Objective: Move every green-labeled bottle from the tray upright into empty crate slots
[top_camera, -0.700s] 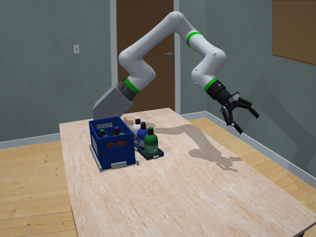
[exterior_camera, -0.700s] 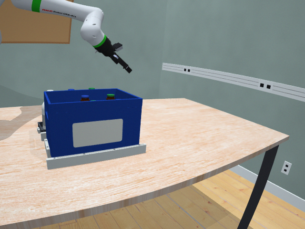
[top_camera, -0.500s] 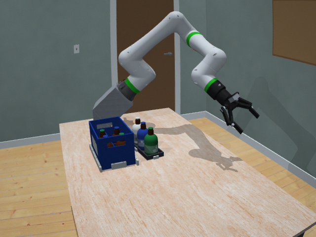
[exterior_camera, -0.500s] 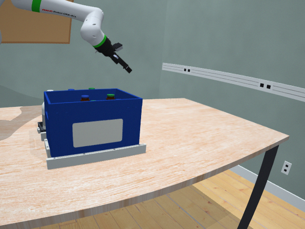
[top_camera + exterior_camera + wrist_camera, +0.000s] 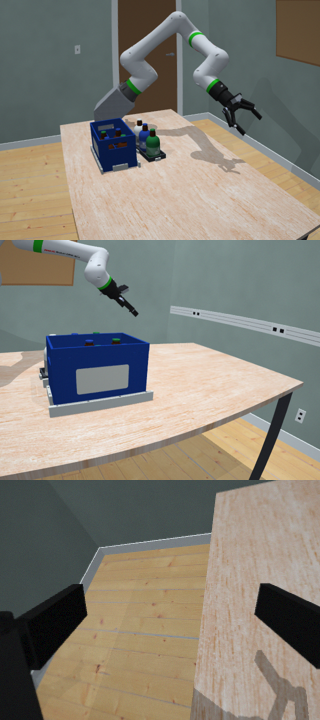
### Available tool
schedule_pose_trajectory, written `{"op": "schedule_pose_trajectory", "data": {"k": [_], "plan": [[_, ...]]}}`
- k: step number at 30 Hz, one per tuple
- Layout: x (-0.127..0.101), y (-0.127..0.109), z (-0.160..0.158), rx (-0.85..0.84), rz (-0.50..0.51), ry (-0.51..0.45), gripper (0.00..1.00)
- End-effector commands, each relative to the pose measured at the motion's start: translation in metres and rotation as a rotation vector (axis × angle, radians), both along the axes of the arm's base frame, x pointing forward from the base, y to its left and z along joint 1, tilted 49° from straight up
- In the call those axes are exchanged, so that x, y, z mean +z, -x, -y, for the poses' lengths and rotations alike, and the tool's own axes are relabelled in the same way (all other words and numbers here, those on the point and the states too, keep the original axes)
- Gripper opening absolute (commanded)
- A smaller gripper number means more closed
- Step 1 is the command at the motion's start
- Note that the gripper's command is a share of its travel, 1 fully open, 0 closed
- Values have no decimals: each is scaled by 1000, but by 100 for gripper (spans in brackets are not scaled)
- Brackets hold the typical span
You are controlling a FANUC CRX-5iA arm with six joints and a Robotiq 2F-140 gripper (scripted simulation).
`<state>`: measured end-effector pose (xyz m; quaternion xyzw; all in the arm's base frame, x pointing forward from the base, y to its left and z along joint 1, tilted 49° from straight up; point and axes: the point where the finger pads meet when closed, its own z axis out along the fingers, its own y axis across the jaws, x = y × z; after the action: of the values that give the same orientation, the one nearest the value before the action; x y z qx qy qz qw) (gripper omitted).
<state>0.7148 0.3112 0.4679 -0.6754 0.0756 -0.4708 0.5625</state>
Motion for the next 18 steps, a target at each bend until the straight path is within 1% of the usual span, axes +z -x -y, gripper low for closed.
{"op": "schedule_pose_trajectory", "data": {"k": [1, 3, 11, 13, 14, 16, 18], "plan": [[-15, 8, 15, 24, 3, 29, 100], [-36, 19, 33, 55, 5, 63, 100], [-92, 46, 83, 138, 16, 163, 100], [-92, 46, 83, 138, 16, 163, 100], [-114, 56, 102, 170, 20, 200, 100], [-122, 59, 109, 182, 21, 215, 100], [-136, 66, 121, 203, 24, 239, 100]]}}
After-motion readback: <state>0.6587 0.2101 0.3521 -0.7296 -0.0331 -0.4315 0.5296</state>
